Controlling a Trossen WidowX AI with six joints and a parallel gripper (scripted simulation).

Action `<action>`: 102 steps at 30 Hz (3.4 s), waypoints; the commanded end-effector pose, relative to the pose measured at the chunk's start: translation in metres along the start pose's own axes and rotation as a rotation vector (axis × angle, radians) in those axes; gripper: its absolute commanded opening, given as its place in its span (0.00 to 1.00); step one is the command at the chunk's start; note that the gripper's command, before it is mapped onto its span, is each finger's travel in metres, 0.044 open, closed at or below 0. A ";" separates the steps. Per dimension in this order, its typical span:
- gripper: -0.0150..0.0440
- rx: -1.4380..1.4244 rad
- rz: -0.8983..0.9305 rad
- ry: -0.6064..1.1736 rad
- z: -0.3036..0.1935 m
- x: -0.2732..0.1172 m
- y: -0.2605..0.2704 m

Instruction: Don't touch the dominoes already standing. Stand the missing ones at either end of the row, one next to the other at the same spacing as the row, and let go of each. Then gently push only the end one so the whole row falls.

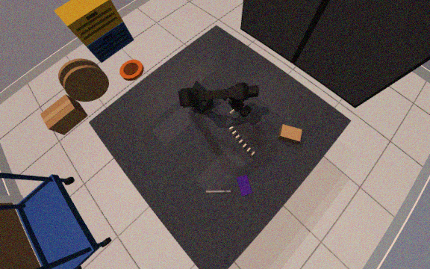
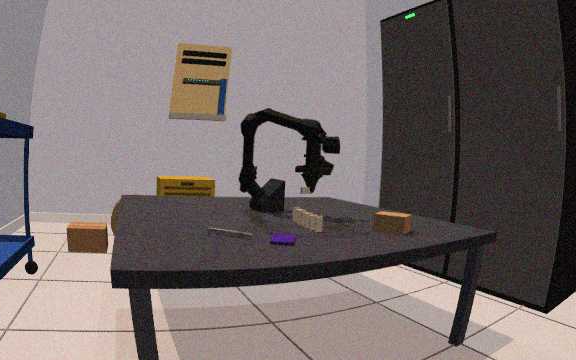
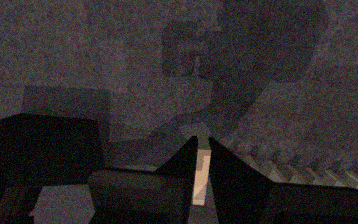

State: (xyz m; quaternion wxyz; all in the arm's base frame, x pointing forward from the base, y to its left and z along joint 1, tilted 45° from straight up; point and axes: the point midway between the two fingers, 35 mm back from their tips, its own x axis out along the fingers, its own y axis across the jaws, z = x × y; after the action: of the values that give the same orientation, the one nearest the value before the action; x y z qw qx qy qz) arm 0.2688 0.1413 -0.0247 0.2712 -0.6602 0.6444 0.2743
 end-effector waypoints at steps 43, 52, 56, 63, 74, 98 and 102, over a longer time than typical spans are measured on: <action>0.29 0.225 0.079 -0.234 0.154 -0.041 0.001; 0.29 0.237 0.116 -0.359 0.161 -0.031 -0.003; 0.29 0.240 0.129 -0.415 0.164 -0.027 -0.004; 0.29 0.244 0.147 -0.516 0.168 -0.022 -0.006; 0.29 0.245 0.158 -0.675 0.170 -0.015 -0.009; 0.29 0.213 0.090 -1.014 0.160 -0.012 -0.011; 0.29 0.209 0.075 -1.070 0.156 -0.013 -0.010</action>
State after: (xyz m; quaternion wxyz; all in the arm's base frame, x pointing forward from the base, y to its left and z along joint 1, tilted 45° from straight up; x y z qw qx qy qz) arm 0.2778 0.2634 -0.1282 0.6066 -0.3817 0.4809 0.5051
